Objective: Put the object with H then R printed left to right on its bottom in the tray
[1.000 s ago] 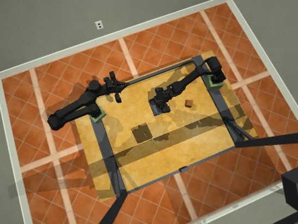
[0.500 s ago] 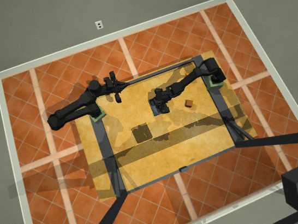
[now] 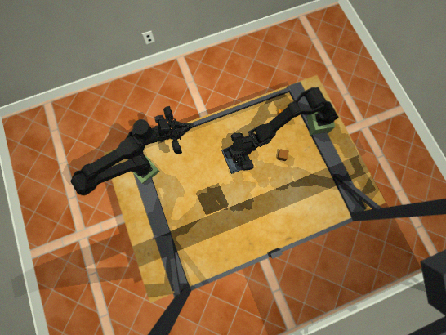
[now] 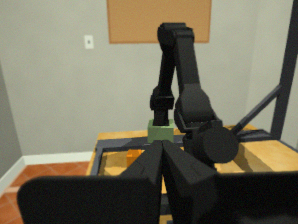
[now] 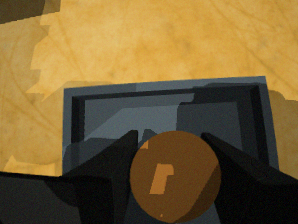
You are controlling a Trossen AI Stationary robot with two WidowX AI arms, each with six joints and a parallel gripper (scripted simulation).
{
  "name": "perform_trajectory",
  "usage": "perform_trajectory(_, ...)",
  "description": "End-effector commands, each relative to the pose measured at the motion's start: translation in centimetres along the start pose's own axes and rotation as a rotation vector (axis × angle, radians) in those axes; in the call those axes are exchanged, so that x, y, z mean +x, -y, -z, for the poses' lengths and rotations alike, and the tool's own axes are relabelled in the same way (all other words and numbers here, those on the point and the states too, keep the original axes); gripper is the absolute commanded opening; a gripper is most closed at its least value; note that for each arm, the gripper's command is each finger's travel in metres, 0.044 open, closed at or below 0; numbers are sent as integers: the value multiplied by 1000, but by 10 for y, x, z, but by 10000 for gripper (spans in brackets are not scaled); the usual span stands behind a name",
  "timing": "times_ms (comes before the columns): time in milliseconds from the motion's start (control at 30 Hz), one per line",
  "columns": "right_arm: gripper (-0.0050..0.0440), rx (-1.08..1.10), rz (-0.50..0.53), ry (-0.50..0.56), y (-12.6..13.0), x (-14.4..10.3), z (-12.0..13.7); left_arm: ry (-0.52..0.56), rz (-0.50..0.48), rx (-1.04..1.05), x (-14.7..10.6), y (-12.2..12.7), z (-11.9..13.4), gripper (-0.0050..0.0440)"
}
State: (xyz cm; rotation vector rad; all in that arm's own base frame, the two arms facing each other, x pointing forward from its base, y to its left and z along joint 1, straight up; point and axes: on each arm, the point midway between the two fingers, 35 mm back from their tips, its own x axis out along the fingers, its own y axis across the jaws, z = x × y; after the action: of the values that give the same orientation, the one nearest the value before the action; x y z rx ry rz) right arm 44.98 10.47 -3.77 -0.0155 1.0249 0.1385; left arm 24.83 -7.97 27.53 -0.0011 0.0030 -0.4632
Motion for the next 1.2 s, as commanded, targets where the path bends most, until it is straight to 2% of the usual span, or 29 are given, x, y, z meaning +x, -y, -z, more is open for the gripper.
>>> perform_trajectory(0,233,0,-3,24,-1,-6,-9,14,1,6,-1,0,-6,-50)
perform_trajectory(100,305,0,-3,24,-1,-6,-9,14,1,6,-1,0,-6,-50)
perform_trajectory(167,305,0,-3,24,-1,-6,-9,14,1,6,-1,0,-6,-50)
perform_trajectory(300,400,0,-3,24,-1,-6,-9,14,1,6,-1,0,-6,-50)
perform_trajectory(433,400,0,-3,24,-1,-6,-9,14,1,6,-1,0,-6,-50)
perform_trajectory(667,400,0,-6,48,-3,-36,-29,14,1,6,-1,0,-6,-50)
perform_trajectory(800,400,0,-6,48,-3,-41,-31,14,1,6,-1,0,-6,-50)
perform_trajectory(1167,400,0,-3,24,-2,-35,-22,14,1,6,-1,0,-6,-50)
